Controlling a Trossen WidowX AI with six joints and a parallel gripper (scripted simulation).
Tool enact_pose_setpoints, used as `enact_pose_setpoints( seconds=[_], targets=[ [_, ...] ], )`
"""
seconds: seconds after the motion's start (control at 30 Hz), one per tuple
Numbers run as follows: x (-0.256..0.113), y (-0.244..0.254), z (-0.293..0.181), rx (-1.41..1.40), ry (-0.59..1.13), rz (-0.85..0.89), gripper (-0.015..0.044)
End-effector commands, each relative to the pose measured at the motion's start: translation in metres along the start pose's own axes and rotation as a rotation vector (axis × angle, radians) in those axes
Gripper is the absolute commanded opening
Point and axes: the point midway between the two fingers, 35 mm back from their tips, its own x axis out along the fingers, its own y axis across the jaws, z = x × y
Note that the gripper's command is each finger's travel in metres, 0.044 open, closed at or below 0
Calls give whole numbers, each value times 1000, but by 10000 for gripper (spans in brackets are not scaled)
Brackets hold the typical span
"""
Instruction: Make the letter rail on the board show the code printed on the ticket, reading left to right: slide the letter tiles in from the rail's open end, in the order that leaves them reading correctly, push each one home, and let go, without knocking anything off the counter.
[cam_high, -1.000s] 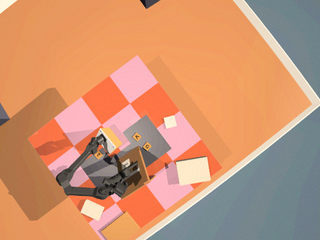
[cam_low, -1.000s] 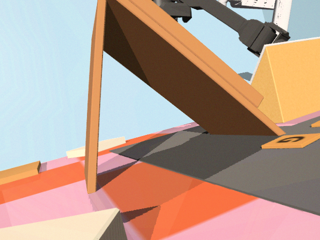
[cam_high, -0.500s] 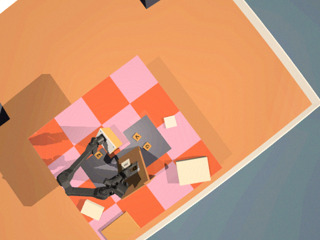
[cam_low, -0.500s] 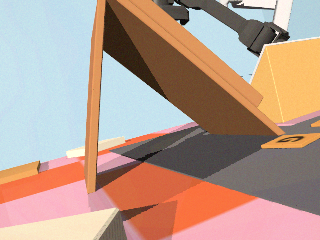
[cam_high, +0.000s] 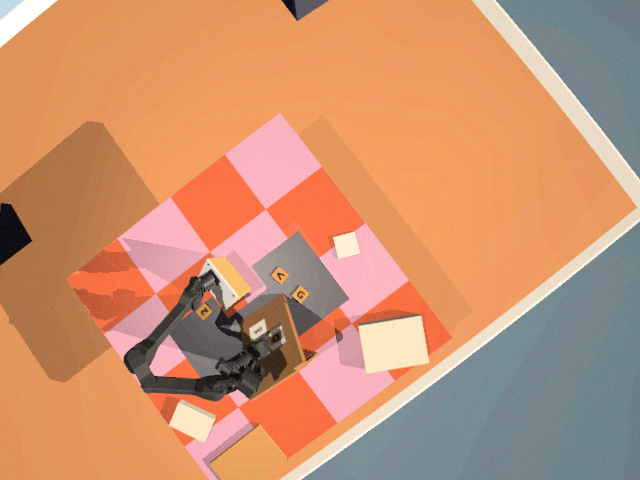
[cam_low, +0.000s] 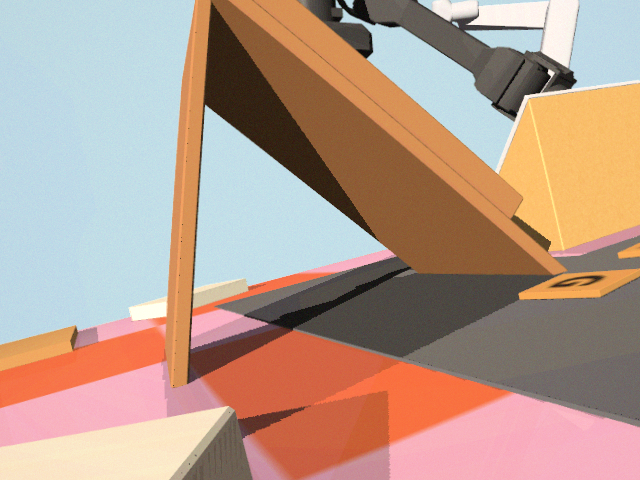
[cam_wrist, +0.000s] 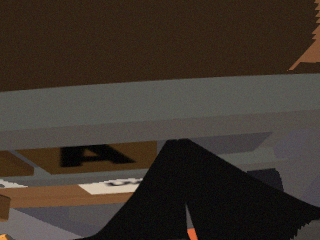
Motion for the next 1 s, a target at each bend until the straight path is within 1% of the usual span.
enact_pose_setpoints(
  seconds=[0.0,0.97],
  targets=[
    [2,0,2,-2,-1,-2,0],
    [1,9,0,-1,-1,-2,0]
  ],
)
